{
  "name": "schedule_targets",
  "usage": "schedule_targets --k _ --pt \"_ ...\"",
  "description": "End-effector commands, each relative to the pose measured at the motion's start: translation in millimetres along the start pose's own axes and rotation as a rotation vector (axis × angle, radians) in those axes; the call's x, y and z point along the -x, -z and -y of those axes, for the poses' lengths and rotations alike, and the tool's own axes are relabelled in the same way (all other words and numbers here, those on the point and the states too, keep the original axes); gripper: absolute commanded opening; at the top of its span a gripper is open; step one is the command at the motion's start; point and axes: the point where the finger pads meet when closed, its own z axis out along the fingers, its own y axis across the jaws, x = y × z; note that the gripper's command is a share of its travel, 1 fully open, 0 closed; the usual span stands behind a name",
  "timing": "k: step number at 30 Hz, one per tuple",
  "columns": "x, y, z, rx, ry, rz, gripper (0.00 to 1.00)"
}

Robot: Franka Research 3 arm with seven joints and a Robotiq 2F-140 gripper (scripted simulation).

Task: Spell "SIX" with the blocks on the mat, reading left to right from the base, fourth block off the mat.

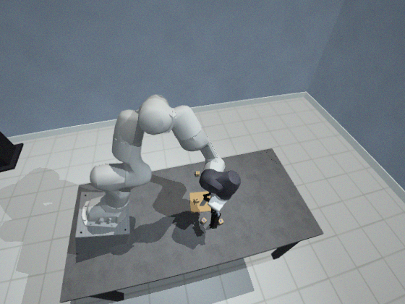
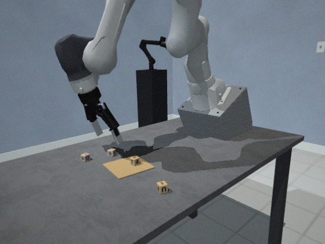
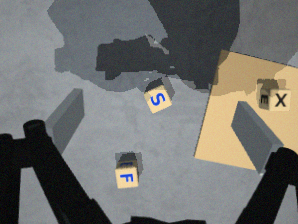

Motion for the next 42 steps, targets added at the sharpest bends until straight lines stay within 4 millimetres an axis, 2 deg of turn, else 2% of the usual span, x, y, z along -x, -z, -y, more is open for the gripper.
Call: schedule_targets --k 1,17,18,20,22,24,26,29,31,42 --pt "0.1 -0.2 -0.1 -0.001 -0.006 0.002 1.0" --pt "1.0 0.1 0.2 -0.001 -0.006 0.002 1.0" --pt "5.8 1.8 1.6 -0.001 -0.006 0.002 1.0" --pt "30.6 10.8 9.3 0.0 -0.006 0.002 1.0" --pt "30.6 10.8 9.3 0.0 -0.006 0.002 1.0" --pt "64.1 22.8 20.0 -0.001 -0.006 0.002 1.0" --pt "86.8 31.0 27.5 -0.001 -0.006 0.002 1.0" --pt "83.9 23.8 25.6 0.004 0.014 -0.007 1.0" --pt "91.0 32.5 28.9 -0.001 -0.006 0.002 1.0" --pt "91.7 32.8 29.2 -0.001 -0.006 0.002 1.0"
